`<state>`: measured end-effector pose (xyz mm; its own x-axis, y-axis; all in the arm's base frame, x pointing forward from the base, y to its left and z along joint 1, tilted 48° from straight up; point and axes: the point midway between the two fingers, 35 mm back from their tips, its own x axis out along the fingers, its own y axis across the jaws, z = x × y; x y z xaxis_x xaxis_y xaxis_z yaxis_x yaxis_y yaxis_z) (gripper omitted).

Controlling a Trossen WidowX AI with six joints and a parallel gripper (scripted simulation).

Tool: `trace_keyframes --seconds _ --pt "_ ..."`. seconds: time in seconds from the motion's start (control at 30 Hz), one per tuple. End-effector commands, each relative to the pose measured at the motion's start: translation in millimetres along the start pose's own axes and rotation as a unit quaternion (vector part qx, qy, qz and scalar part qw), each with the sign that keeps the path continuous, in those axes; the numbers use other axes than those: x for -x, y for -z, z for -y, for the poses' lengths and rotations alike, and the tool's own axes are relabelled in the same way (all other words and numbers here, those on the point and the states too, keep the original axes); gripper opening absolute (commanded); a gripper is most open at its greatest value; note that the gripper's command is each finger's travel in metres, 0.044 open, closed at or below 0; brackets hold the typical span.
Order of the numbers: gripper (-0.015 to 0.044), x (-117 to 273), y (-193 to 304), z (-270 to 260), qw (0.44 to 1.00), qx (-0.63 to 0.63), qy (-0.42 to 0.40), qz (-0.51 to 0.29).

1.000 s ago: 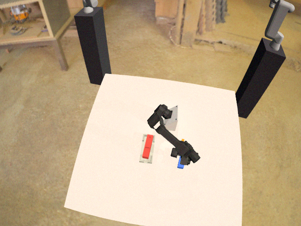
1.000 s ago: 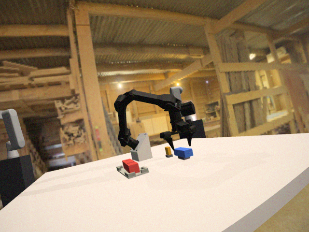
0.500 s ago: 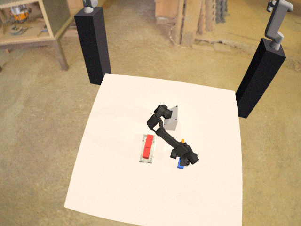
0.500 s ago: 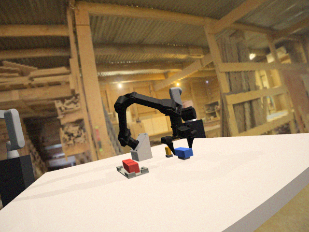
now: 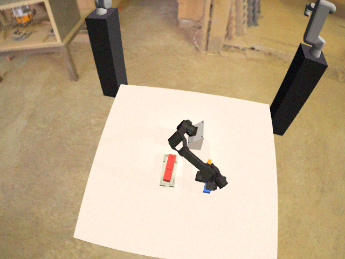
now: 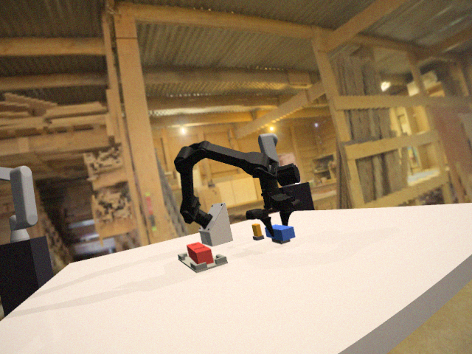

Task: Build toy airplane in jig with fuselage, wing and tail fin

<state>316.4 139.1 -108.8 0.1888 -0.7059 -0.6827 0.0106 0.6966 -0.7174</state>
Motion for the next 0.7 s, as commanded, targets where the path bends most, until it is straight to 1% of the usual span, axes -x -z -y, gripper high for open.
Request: trace_keyframes --seconds 0.0,0.03,0.23,0.67 --pt "0.0164 0 0 0 1.0 0.002 0.001 0.002" --pt "0.0157 0 0 0 1.0 0.002 0.001 0.002" --pt "0.0 5 -1 0 1.0 0.001 0.002 0.001" --pt "0.0 36 -1 -1 1.0 -0.005 0.007 -0.001"
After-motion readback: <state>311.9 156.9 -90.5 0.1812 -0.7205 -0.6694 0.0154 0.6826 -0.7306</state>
